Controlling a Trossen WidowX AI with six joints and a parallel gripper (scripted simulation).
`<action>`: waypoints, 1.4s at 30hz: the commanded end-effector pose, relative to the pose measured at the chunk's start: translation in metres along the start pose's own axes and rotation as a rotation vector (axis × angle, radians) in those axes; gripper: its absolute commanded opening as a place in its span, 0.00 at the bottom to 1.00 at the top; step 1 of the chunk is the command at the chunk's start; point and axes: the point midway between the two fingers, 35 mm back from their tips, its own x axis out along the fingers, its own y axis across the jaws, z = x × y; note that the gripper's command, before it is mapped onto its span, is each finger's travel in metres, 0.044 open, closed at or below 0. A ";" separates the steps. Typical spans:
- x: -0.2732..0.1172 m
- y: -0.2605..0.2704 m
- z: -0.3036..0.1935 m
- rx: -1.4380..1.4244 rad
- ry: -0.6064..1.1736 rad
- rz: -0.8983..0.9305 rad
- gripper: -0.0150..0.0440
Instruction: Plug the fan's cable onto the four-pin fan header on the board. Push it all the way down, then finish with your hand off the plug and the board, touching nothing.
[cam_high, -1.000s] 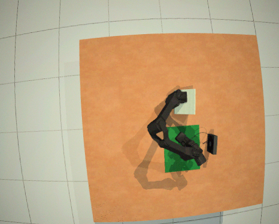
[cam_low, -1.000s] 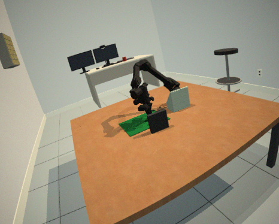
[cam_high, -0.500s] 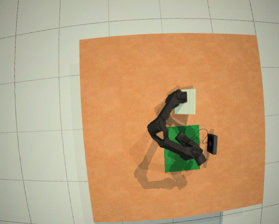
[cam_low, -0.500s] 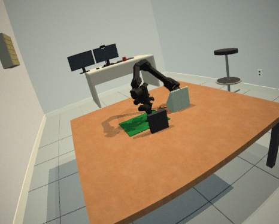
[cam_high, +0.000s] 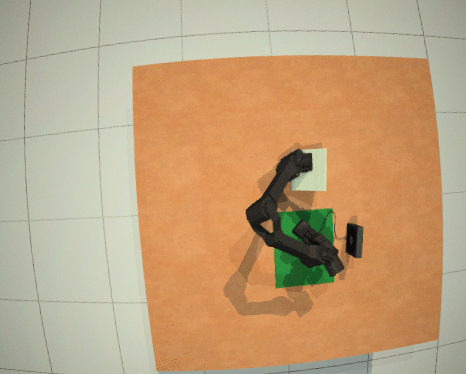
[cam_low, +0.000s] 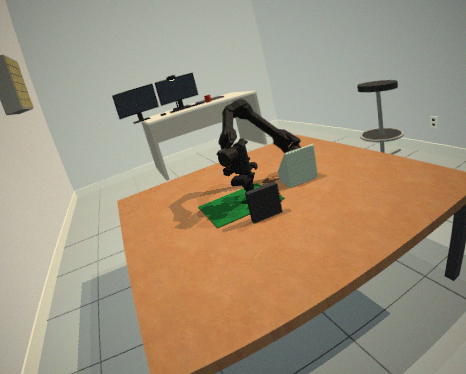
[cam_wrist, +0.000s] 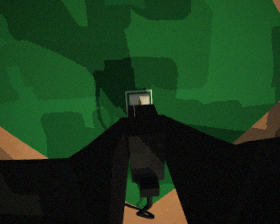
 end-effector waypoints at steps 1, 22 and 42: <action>0.002 -0.001 0.000 -0.007 -0.003 -0.003 0.25; 0.004 -0.001 0.000 -0.008 -0.003 -0.003 0.25; 0.011 -0.001 0.000 -0.006 -0.003 -0.003 0.25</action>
